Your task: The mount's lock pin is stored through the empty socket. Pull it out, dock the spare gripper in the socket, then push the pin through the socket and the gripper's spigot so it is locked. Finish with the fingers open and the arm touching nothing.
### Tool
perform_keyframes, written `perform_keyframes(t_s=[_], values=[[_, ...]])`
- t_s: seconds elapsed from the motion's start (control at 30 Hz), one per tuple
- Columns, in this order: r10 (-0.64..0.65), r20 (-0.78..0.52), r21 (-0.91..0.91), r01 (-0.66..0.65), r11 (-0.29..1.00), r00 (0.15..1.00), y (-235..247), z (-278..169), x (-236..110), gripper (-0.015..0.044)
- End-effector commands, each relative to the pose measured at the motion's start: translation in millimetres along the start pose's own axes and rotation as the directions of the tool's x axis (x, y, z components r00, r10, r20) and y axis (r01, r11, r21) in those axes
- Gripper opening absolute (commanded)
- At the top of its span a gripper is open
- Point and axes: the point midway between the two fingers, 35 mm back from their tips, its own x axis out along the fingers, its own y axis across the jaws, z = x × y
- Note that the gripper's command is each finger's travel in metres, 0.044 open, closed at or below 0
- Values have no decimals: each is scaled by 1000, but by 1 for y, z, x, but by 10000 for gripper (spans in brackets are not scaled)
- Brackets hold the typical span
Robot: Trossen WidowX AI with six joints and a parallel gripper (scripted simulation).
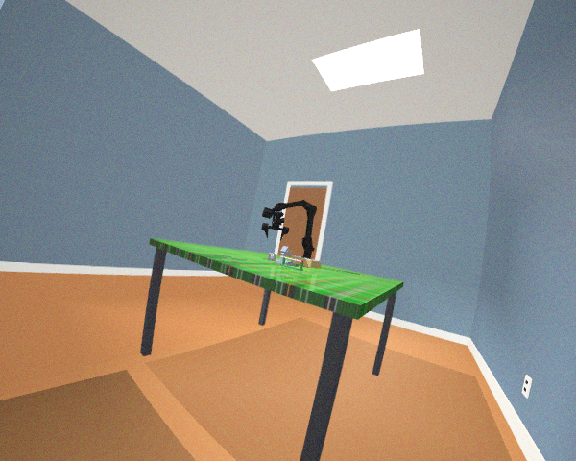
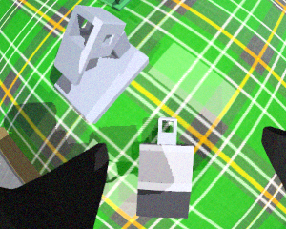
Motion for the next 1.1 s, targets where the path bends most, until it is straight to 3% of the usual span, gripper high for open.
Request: perform_keyframes(t_s=[0.0,0.27,0.63,1.07], values=[[-74,55,110,68,992,996,13,-34,-5,440],[-74,55,110,68,992,996,12,-37,1,440],[-73,55,110,66,992,996,14,-63,56,440],[-73,55,110,66,992,996,13,-70,72,440]])
